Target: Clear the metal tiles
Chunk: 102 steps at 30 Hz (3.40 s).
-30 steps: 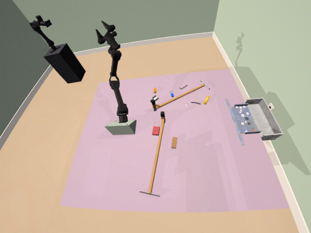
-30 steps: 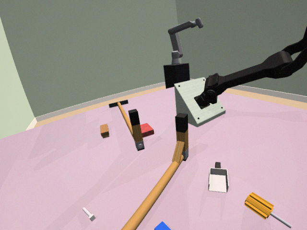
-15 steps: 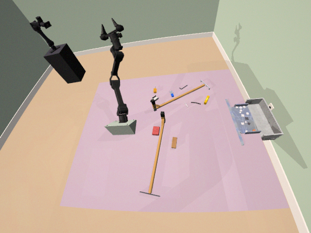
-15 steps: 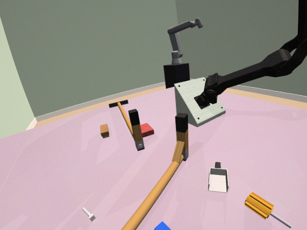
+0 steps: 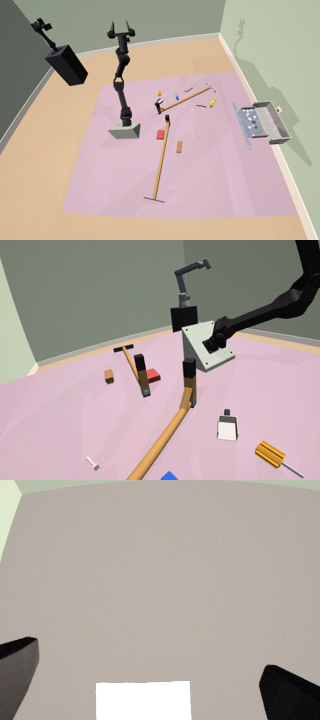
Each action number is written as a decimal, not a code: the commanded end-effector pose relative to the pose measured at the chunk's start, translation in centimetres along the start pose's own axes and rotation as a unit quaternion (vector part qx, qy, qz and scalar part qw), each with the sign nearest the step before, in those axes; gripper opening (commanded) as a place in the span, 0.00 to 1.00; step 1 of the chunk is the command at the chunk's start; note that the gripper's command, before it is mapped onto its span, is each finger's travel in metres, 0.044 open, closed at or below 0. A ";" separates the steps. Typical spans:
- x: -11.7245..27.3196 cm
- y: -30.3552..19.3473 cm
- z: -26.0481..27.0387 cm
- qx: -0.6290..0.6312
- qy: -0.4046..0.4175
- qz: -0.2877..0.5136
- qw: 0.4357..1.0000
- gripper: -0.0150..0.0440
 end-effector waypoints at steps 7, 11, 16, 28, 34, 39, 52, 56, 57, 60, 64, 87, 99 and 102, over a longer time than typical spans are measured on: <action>2.5 -2.3 4.9 -0.113 0.100 -0.012 0.989 1.00; 3.6 -3.0 6.5 -0.157 0.137 -0.010 0.978 1.00; 5.2 -3.9 8.5 -0.213 0.183 -0.004 0.960 1.00; 9.8 -5.7 12.8 -0.343 0.289 0.032 0.893 1.00; 12.4 -6.4 14.6 -0.405 0.338 0.060 0.848 1.00; 14.7 -6.9 15.9 -0.453 0.375 0.089 0.804 1.00; 21.2 -7.9 18.6 -0.563 0.454 0.179 0.667 1.00; 23.3 -8.0 19.2 -0.591 0.473 0.210 0.619 1.00; 23.8 -8.1 19.3 -0.598 0.477 0.218 0.606 1.00; 25.4 -8.1 19.6 -0.616 0.489 0.243 0.568 1.00; 27.5 -8.1 20.0 -0.638 0.502 0.277 0.515 1.00; 37.9 -7.3 19.8 -0.689 0.521 0.447 0.233 1.00; 37.5 -7.5 20.0 -0.689 0.521 0.447 0.233 1.00; 37.5 -7.5 20.0 -0.689 0.521 0.447 0.233 1.00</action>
Point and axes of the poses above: the point midway between the two fingers, 35 mm back from their tips, its own x axis back along the fingers, its own z axis across the jaws, y = z × x, the point moved 1 cm from there along x, back along the fingers, and after that the axes turned 10 degrees about x, right-handed, at the moved point
